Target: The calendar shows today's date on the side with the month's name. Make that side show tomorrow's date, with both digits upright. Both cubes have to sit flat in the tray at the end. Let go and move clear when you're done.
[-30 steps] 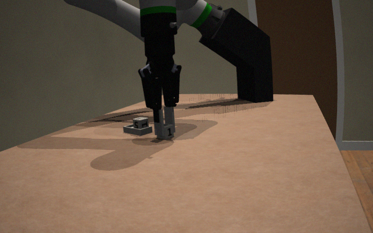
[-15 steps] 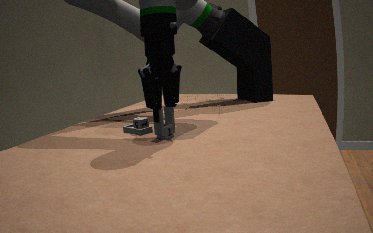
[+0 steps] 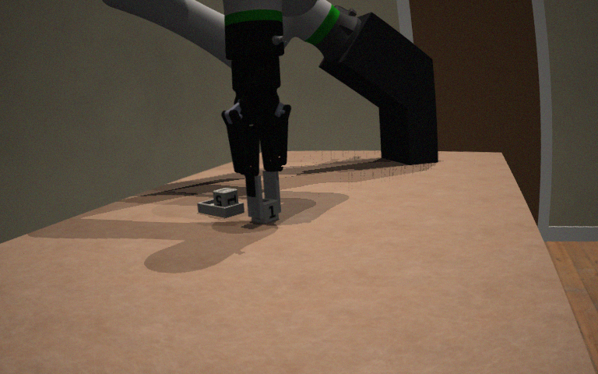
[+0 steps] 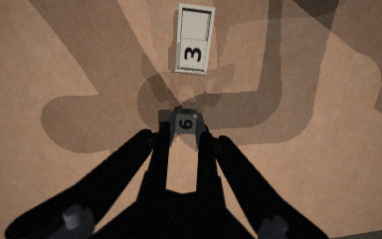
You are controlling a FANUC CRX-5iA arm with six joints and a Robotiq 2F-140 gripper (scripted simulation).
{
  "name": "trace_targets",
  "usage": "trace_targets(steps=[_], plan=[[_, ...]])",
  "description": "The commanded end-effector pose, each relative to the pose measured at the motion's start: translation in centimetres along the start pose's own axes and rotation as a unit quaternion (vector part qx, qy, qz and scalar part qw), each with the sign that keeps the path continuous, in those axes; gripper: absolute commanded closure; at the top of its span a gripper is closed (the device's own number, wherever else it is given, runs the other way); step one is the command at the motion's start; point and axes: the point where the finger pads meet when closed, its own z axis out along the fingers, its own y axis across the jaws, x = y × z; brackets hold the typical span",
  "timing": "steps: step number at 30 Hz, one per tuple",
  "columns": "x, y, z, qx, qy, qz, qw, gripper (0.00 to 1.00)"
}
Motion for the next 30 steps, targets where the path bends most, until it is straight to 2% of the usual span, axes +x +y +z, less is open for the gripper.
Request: trace_targets(steps=[1,16,23,30], plan=[[-0.02,-0.01,-0.02,0.000,0.000,0.000,1.000,0.75],[-0.02,-0.01,-0.02,0.000,0.000,0.000,1.000,0.75],[-0.02,-0.01,-0.02,0.000,0.000,0.000,1.000,0.68],[-0.02,-0.01,-0.02,0.000,0.000,0.000,1.000,0.66]])
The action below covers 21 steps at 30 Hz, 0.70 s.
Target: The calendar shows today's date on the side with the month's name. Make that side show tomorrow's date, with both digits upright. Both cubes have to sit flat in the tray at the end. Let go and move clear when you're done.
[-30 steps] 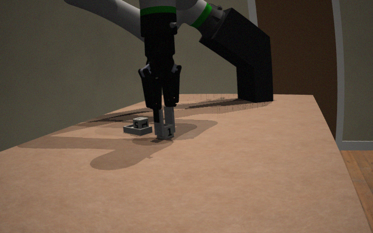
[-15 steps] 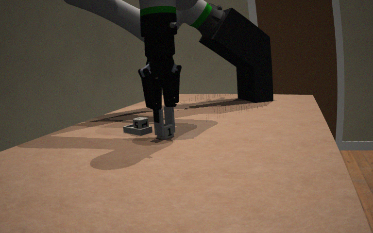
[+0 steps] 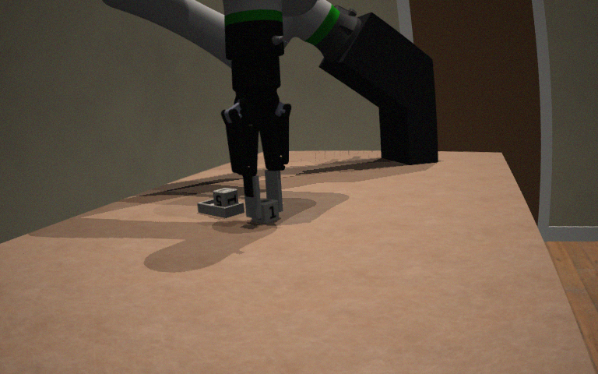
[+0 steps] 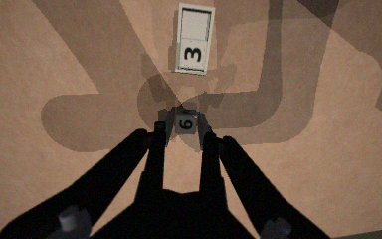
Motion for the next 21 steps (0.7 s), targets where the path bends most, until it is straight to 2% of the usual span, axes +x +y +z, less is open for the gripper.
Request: trace_targets(steps=[1,14,21], plan=[[0.0,0.0,0.0,0.000,0.000,0.000,1.000,0.64],[0.0,0.0,-0.1,0.000,0.000,0.000,1.000,0.64],[0.0,0.0,-1.9,0.000,0.000,0.000,1.000,0.64]])
